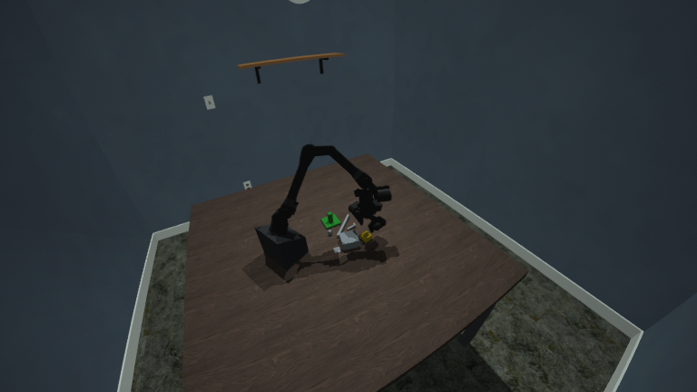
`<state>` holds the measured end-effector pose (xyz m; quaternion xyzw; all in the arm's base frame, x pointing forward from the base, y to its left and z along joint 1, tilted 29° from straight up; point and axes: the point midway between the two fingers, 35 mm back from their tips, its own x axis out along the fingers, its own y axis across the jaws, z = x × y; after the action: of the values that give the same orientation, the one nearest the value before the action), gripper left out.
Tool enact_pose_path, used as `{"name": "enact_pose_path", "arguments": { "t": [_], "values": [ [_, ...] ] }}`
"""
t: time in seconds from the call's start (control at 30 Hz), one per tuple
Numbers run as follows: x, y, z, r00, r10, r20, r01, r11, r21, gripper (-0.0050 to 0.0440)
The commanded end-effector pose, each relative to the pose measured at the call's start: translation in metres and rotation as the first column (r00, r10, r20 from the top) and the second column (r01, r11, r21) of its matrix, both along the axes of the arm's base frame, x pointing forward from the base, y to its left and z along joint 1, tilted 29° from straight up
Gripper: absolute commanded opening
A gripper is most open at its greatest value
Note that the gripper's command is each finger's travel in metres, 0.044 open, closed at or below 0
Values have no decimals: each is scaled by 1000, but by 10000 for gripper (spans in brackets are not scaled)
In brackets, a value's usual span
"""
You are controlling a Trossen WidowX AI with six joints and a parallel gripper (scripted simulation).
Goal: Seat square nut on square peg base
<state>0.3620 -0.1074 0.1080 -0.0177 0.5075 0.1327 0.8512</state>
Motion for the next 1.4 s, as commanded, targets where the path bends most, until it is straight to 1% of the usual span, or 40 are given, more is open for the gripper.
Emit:
{"name": "enact_pose_path", "arguments": {
  "t": [0.0,0.9,1.17,1.27,1.37],
  "values": [
    [-1,1,-8,1000,0,-18,0,1000,4,320],
    [18,10,-46,1000,0,-18,0,1000,4,320],
    [20,11,-50,1000,0,-18,0,1000,4,320],
    [20,11,-50,1000,0,-18,0,1000,4,248],
    [20,11,-50,1000,0,-18,0,1000,4,228]
  ]
}}
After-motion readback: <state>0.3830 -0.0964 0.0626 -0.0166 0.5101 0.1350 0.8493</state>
